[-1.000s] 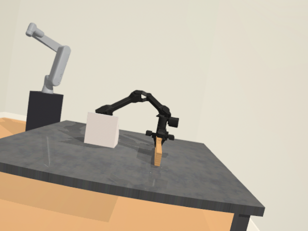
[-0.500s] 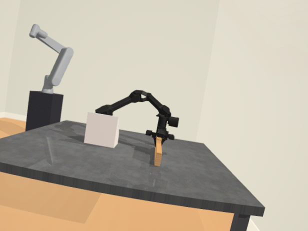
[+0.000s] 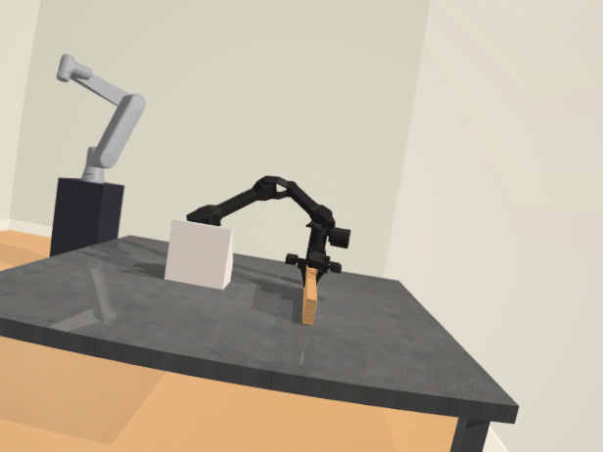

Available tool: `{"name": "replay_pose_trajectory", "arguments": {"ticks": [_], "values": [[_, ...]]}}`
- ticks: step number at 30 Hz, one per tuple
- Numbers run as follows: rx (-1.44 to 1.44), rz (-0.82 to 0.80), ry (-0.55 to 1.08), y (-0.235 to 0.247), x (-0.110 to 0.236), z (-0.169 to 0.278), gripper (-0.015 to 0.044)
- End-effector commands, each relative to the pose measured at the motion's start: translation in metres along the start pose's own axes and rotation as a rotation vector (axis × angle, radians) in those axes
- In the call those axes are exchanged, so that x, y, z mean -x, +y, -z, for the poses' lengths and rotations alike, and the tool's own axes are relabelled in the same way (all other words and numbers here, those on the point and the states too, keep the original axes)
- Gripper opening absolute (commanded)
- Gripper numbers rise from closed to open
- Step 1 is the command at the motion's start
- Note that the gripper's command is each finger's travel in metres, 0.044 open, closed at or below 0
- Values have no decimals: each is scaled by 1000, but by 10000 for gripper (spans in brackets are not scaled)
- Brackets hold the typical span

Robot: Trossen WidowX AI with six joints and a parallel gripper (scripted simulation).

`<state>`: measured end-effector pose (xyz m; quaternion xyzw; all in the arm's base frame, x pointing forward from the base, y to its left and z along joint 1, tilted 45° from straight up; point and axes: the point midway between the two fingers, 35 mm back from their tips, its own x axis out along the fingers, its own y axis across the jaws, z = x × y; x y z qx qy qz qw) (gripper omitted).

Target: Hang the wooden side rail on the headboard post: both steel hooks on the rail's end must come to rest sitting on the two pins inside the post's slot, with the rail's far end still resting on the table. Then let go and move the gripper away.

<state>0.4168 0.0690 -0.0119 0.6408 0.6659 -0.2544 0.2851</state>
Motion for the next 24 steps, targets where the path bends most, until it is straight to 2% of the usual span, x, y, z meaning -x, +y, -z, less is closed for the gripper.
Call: {"name": "replay_pose_trajectory", "arguments": {"ticks": [1, 24], "values": [[5, -14, -3, 3, 6, 0, 0], [5, -14, -4, 3, 10, 0, 0]]}}
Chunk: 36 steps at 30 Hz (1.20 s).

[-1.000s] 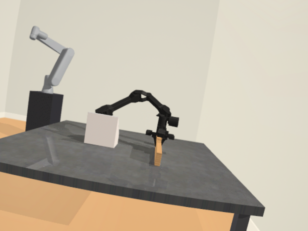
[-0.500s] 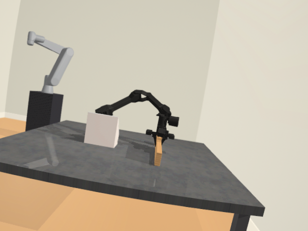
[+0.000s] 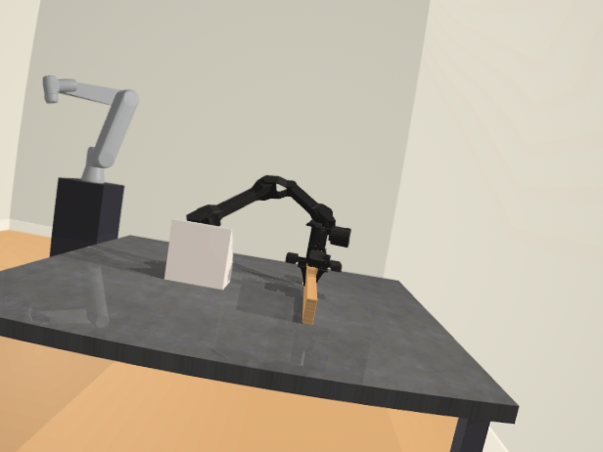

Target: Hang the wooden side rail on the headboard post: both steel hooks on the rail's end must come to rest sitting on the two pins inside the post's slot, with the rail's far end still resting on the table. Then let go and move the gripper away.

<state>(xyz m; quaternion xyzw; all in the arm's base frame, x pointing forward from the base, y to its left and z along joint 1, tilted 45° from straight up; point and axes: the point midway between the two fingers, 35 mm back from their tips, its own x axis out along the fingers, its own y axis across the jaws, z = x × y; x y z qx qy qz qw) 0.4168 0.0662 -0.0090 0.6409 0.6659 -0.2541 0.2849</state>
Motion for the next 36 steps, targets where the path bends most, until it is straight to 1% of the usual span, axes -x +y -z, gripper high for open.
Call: {"name": "replay_pose_trajectory", "arguments": {"ticks": [1, 36], "values": [[5, -14, -4, 3, 6, -1, 0], [5, -14, -5, 3, 12, -1, 0]]}}
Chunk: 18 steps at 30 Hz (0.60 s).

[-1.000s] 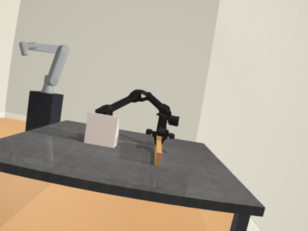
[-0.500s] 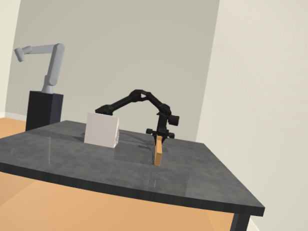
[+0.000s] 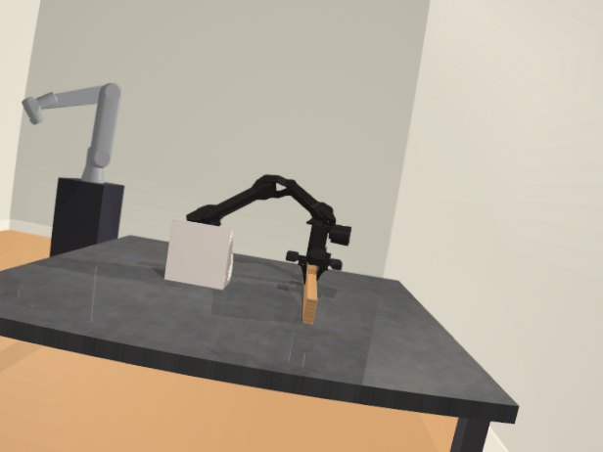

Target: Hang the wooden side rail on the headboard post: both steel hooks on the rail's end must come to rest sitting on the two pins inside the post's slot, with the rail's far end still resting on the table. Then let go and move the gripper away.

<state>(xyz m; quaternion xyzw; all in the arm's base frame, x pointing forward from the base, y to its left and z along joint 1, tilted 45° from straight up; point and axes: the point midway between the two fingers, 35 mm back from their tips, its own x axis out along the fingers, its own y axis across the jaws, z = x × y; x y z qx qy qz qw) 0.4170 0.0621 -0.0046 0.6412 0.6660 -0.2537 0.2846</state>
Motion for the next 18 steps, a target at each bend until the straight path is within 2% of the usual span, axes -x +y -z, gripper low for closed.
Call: {"name": "replay_pose_trajectory", "arguments": {"ticks": [1, 18], "values": [[5, -14, -6, 3, 6, -1, 0], [5, -14, -6, 3, 9, -1, 0]]}}
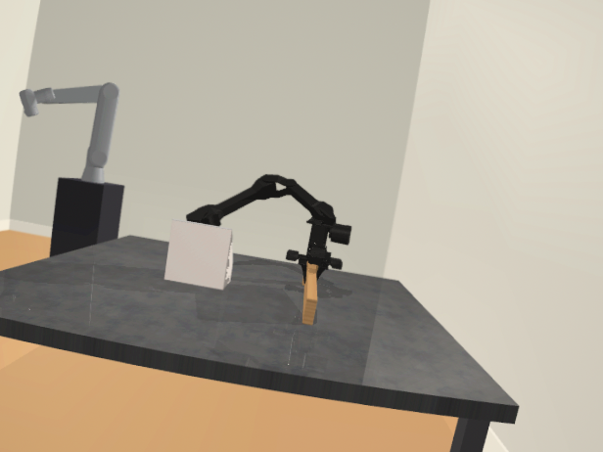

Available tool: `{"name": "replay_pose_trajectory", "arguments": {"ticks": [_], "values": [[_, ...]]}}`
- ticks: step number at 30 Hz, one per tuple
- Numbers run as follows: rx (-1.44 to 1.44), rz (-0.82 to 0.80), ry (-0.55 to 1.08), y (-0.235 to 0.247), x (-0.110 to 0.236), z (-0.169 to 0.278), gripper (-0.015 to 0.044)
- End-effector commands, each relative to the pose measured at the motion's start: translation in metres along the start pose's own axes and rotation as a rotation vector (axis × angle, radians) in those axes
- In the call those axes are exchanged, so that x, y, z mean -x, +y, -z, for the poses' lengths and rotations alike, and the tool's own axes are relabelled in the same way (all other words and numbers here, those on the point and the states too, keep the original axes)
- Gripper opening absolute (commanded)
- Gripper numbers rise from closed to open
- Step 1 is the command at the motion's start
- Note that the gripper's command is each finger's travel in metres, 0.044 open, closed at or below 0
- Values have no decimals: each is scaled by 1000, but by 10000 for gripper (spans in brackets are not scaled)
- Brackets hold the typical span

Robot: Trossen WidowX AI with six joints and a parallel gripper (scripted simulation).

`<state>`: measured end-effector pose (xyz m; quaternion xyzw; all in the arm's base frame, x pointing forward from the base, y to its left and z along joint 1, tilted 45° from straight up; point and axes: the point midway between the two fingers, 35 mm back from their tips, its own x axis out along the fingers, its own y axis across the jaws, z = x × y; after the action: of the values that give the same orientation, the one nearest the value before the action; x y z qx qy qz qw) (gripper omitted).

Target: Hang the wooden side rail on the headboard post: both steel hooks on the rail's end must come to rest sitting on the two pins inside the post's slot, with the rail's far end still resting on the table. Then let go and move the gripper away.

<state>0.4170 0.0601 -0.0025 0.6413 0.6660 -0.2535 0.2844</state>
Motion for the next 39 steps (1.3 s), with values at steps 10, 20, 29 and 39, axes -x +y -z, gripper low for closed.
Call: {"name": "replay_pose_trajectory", "arguments": {"ticks": [10, 20, 29, 39], "values": [[5, -13, -7, 3, 7, -1, 0], [5, -13, -7, 4, 6, 0, 0], [5, -14, -7, 5, 5, 1, 0], [5, -14, -6, 6, 4, 3, 0]]}}
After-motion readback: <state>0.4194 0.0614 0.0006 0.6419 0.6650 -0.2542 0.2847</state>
